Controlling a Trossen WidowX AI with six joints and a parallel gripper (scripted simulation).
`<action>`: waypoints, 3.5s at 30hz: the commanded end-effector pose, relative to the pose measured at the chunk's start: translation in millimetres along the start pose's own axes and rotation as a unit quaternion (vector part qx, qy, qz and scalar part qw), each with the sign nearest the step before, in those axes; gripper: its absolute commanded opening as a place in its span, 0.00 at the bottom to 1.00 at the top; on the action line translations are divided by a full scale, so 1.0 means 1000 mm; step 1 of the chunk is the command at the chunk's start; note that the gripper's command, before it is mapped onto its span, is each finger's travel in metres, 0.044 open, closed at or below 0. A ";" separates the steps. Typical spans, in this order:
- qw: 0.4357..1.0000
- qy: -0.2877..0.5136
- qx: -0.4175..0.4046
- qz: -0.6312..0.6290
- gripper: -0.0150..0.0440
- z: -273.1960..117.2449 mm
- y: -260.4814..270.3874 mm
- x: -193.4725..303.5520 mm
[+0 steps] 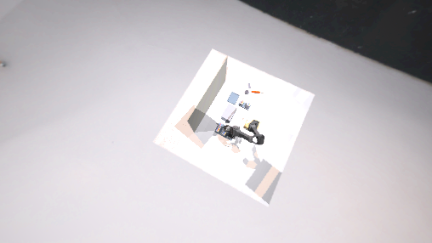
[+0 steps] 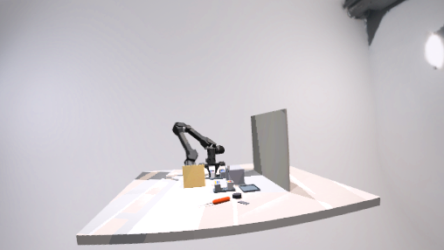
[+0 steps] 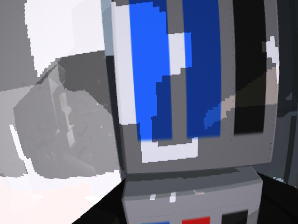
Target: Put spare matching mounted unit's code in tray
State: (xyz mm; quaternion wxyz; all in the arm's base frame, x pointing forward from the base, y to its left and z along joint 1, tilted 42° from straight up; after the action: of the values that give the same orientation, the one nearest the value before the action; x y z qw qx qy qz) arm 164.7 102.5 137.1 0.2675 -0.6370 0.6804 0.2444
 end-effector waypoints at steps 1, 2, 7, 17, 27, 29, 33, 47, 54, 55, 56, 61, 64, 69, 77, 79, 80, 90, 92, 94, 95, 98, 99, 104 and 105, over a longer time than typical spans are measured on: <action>1.000 0.000 0.000 0.000 0.28 0.000 0.000 0.000; 1.000 0.000 0.000 0.000 0.25 0.000 0.000 0.000; 1.000 0.000 0.000 0.000 0.25 0.000 0.000 0.000; 1.000 0.007 0.000 0.000 0.25 -0.026 -0.004 0.001; 1.000 0.007 0.001 0.002 0.25 -0.069 -0.002 0.001; 1.000 0.006 0.001 0.002 0.25 -0.077 -0.001 0.000; 1.000 0.005 0.001 0.002 0.25 -0.079 0.000 0.000; 1.000 0.013 0.004 0.009 0.25 -0.120 -0.006 0.001; 1.000 0.009 0.007 0.011 0.25 -0.149 -0.005 -0.001; 1.000 0.008 0.008 0.011 0.25 -0.151 -0.005 -0.001; 1.000 0.008 0.008 0.011 0.25 -0.152 -0.005 -0.001; 1.000 0.011 0.008 0.011 0.25 -0.157 -0.018 0.004; 1.000 0.013 0.009 0.011 0.25 -0.161 -0.029 0.009; 1.000 0.016 0.010 0.011 0.25 -0.167 -0.048 0.020; 1.000 0.021 0.014 0.013 0.25 -0.176 -0.077 0.042; 0.999 0.023 0.015 0.018 0.25 -0.178 -0.083 0.050; 0.999 0.025 0.016 0.020 0.25 -0.179 -0.087 0.054; 0.999 0.034 0.021 0.031 0.25 -0.186 -0.116 0.096; 0.999 0.035 0.021 0.029 0.25 -0.188 -0.121 0.104; 0.999 0.036 0.020 0.027 0.25 -0.189 -0.126 0.112; 0.999 0.036 0.020 0.026 0.25 -0.189 -0.129 0.116; 0.999 0.037 0.020 0.025 0.25 -0.191 -0.136 0.129; 0.999 0.037 0.019 0.024 0.25 -0.191 -0.139 0.133; 0.999 0.036 0.017 0.022 0.25 -0.193 -0.150 0.155; 0.999 0.036 0.017 0.021 0.25 -0.193 -0.152 0.159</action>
State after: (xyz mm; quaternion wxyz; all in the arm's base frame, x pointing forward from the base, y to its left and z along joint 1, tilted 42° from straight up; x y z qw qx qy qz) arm 293.1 -143.8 181.4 0.2504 -0.6231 0.7085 0.2170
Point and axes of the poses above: the point midway between the two fingers, 35 mm back from their tips, its own z axis out along the fingers, its own y axis across the jaws, x = y × z, the point moved 8 cm from there along -z, back along the fingers, and after that the axes turned 2 degrees about z, right-handed, at the moved point
